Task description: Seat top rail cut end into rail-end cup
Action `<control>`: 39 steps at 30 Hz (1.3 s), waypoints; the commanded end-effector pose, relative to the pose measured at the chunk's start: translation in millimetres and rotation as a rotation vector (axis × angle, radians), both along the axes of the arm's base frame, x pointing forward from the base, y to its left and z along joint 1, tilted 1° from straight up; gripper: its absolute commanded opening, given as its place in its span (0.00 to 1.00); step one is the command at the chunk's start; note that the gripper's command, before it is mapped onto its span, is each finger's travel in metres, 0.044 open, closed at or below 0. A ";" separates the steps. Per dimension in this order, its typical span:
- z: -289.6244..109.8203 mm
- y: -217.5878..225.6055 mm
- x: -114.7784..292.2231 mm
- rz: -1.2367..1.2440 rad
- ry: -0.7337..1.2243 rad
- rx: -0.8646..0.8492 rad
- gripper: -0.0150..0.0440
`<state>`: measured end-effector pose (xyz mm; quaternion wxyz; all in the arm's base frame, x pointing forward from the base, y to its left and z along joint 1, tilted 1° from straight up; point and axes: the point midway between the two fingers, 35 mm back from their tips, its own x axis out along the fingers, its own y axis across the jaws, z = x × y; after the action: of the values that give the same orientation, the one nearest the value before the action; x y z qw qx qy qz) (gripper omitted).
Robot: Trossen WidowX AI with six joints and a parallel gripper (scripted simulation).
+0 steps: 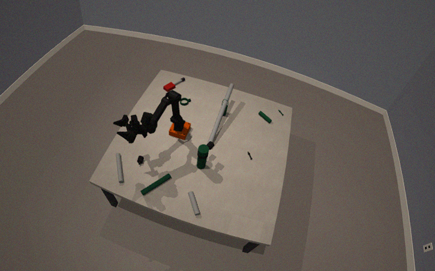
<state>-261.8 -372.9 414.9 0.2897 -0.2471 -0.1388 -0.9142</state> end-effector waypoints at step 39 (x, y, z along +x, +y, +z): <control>-110.0 58.5 510.1 1.421 -0.001 1.001 1.00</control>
<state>222.7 -348.4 314.0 0.8427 0.0403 0.1273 -0.5216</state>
